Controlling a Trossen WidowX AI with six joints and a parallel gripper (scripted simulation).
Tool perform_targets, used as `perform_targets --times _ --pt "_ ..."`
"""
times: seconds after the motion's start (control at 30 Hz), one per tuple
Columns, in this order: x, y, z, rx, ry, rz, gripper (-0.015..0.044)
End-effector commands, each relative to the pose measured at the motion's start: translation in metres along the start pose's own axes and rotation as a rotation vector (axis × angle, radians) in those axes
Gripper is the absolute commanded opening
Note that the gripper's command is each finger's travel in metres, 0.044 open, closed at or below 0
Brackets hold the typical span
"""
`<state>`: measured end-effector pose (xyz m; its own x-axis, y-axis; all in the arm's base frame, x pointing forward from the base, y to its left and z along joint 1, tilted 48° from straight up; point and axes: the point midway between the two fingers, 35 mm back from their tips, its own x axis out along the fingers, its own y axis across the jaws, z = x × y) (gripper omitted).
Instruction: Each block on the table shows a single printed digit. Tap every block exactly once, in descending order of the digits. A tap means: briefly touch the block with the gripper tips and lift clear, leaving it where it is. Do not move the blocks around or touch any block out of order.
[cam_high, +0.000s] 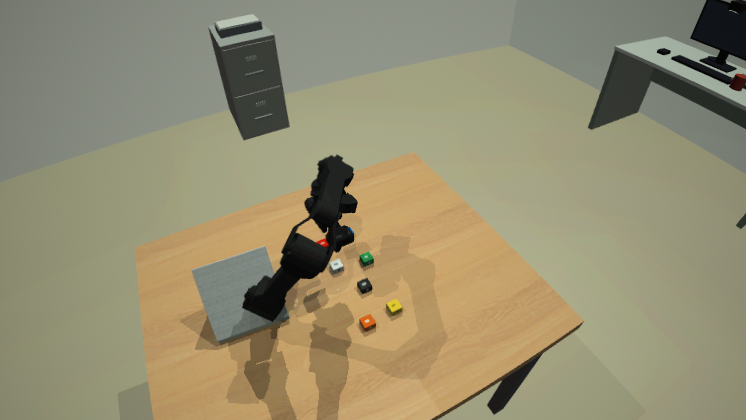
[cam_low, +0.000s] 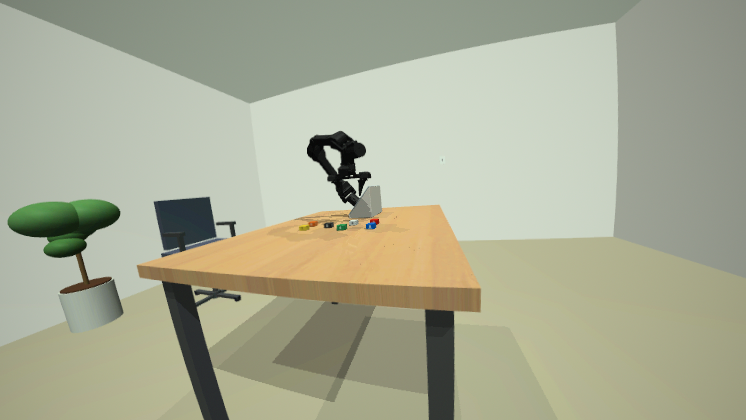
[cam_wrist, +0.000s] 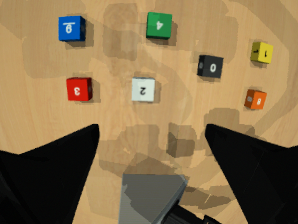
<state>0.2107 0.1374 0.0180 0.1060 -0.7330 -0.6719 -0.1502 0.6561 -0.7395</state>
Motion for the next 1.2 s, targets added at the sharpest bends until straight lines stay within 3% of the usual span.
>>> perform_targets --times 0.0,0.57,0.83,1.17 --pt "0.001 0.003 -0.002 0.024 0.005 0.006 0.04" --pt "0.001 0.005 -0.001 0.024 0.004 0.007 0.04" --pt "0.0 0.088 0.009 0.025 0.003 0.012 0.04" --pt "0.0 0.09 0.009 0.025 0.003 0.012 0.04"
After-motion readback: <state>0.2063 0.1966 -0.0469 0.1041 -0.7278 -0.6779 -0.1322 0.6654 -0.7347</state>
